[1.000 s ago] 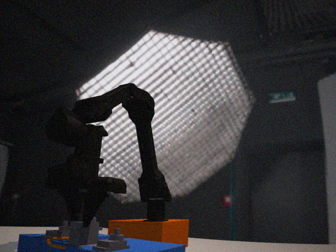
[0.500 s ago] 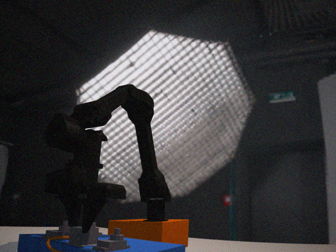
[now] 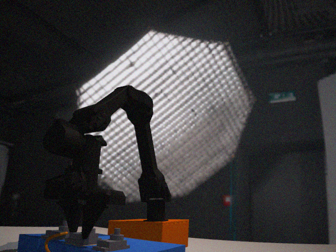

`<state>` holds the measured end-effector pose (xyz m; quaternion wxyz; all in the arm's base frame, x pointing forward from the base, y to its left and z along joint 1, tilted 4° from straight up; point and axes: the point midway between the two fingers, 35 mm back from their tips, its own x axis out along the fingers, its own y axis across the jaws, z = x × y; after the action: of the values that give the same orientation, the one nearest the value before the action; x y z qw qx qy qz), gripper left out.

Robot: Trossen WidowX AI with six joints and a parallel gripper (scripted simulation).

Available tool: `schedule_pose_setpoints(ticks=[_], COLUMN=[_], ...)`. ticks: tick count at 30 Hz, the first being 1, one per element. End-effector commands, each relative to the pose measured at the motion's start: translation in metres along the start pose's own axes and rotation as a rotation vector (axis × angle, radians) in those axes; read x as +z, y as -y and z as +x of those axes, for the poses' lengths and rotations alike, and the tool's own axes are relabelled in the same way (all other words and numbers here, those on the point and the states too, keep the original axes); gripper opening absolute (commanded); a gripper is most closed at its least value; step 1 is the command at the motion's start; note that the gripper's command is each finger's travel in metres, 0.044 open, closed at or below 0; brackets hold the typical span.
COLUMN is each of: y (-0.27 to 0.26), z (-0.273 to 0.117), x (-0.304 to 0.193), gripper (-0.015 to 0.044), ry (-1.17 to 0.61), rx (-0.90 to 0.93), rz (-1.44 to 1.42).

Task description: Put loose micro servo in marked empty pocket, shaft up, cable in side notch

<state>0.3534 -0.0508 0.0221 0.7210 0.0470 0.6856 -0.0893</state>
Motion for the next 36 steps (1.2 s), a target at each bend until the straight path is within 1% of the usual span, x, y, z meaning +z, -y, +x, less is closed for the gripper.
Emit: schedule_pose_setpoints(ticks=[1, 6, 13, 17, 20, 28, 31, 36], y=[0.000, 0.000, 0.000, 0.000, -0.001, -0.001, -0.001, -0.002], z=[0.004, 0.008, 0.005, -0.002, -0.027, -0.030, -0.034, -0.067], x=[0.000, 0.000, -0.001, 0.000, -0.003, -0.006, -0.015, -0.059], gripper=[0.0000, 0.0000, 0.0184, 0.0187, 0.0187, 0.0187, 0.0266, 0.0398], ry=[0.001, 0.001, 0.001, 0.001, 0.000, 0.000, -0.002, -0.005], rx=[-0.002, -0.002, -0.002, -0.002, -0.002, -0.002, 0.000, -0.001], rz=[-0.003, -0.003, -0.003, -0.003, -0.003, -0.003, -0.006, -0.005])
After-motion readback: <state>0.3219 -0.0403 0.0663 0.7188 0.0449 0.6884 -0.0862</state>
